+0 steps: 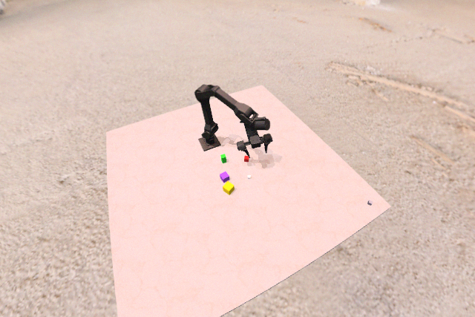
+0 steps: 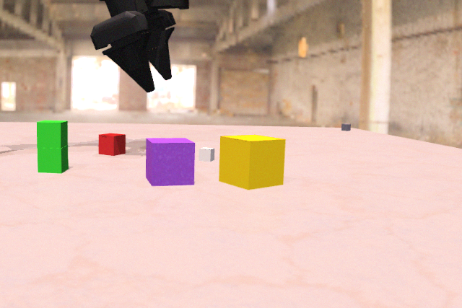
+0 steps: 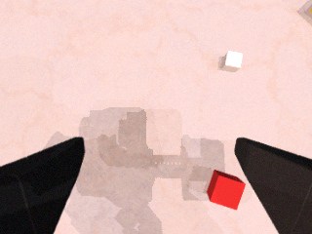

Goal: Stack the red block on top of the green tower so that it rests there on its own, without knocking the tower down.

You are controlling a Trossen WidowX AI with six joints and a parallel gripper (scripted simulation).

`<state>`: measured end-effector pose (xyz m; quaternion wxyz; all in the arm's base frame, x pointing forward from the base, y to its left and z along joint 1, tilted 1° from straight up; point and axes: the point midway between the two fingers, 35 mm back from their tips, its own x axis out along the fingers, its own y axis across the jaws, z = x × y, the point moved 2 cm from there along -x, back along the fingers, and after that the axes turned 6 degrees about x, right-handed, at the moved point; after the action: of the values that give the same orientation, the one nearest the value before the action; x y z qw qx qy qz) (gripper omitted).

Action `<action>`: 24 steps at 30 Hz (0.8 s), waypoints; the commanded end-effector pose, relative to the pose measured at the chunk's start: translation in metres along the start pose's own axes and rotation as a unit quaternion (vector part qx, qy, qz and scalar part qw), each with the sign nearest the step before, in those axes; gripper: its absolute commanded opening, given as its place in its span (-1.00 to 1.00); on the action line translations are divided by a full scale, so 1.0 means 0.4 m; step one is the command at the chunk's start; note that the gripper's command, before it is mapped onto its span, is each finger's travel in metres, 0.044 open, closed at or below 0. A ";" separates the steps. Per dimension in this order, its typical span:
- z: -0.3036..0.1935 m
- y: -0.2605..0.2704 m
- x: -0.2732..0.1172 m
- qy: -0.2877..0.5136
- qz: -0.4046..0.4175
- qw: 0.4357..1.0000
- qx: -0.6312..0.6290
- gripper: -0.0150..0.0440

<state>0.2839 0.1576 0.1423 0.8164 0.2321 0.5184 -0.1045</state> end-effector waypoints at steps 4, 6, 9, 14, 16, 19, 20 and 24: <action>-0.061 -0.110 -0.036 0.151 -0.141 0.970 0.127 1.00; -0.053 -0.118 -0.036 0.153 -0.143 0.969 0.129 1.00; -0.051 -0.119 -0.036 0.154 -0.144 0.969 0.129 1.00; -0.051 -0.119 -0.036 0.154 -0.144 0.969 0.129 1.00; -0.051 -0.119 -0.035 0.154 -0.144 0.969 0.129 1.00; -0.057 -0.123 -0.018 0.154 -0.144 0.969 0.129 1.00; -0.060 -0.125 -0.007 0.154 -0.144 0.969 0.129 1.00; -0.080 -0.140 0.045 0.154 -0.144 0.969 0.129 1.00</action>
<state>0.2461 0.1267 0.1207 0.6736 0.2749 0.6413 -0.2436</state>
